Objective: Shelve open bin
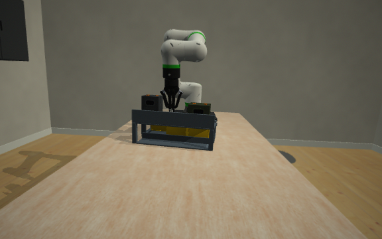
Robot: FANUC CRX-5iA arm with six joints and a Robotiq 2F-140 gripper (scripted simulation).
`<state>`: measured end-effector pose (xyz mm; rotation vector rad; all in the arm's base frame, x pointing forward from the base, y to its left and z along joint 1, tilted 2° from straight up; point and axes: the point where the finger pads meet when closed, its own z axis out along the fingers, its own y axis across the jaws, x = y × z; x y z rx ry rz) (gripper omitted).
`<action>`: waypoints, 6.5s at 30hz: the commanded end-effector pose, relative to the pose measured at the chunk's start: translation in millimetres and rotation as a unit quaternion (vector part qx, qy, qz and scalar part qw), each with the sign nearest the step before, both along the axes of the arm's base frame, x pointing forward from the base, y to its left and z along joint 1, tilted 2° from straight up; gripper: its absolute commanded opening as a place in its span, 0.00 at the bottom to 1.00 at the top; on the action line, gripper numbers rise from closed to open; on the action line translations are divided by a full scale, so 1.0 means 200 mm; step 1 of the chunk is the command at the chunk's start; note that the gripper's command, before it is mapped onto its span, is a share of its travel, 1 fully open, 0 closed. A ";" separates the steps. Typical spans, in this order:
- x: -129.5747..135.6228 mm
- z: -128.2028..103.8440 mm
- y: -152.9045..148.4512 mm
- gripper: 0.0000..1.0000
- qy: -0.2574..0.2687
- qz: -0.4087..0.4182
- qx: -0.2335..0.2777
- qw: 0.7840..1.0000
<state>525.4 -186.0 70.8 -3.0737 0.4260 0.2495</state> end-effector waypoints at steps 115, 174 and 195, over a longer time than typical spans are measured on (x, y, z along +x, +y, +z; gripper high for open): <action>0.00 -0.05 0.00 0.00 0.000 0.000 0.000 1.000; 0.05 -0.06 -0.01 0.00 -0.007 0.000 -0.002 1.000; 0.09 -0.06 -0.03 0.00 -0.014 0.000 -0.004 1.000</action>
